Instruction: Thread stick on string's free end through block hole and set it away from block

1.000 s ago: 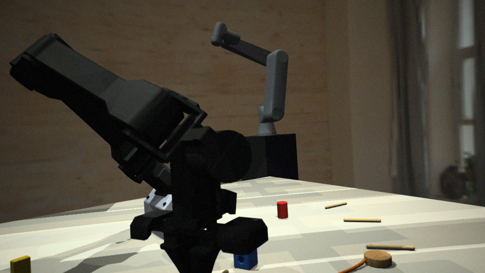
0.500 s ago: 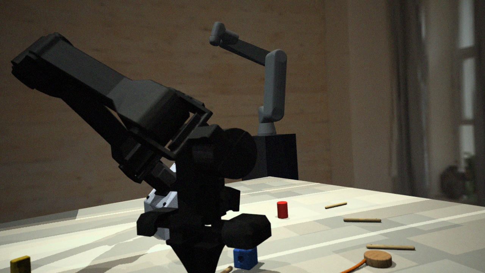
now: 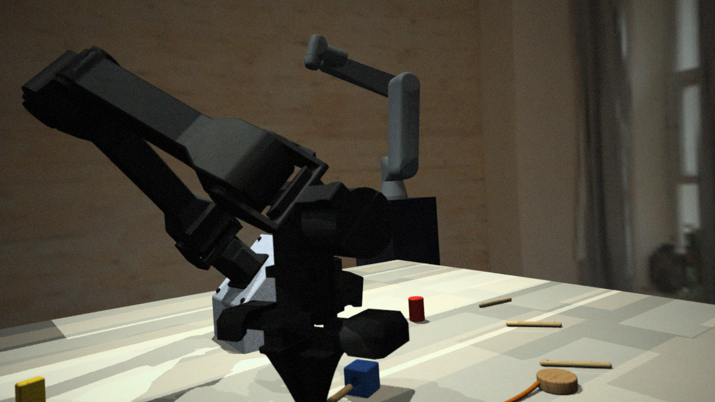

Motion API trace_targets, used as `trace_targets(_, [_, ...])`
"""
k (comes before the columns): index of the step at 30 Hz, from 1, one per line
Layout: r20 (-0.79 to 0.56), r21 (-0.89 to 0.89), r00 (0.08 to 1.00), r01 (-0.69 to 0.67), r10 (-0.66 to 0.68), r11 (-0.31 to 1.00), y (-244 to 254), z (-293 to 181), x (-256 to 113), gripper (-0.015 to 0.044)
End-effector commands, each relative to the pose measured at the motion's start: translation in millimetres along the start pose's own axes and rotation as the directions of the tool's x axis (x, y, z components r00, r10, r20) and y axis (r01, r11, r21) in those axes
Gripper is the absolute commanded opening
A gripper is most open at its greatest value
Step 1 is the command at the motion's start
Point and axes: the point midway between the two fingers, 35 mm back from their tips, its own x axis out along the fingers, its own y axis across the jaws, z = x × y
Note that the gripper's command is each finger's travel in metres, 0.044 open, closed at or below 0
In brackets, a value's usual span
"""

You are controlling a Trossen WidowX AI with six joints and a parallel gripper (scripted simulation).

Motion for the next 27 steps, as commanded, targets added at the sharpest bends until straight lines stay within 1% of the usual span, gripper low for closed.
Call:
trace_targets(1, [-0.001,-0.004,1.000,-0.003,0.003,1.000,0.9,7.6,0.6,0.0000])
trace_targets(27, [-0.004,-0.004,1.000,-0.003,0.003,1.000,2.3,31.5,1.4,0.0000])
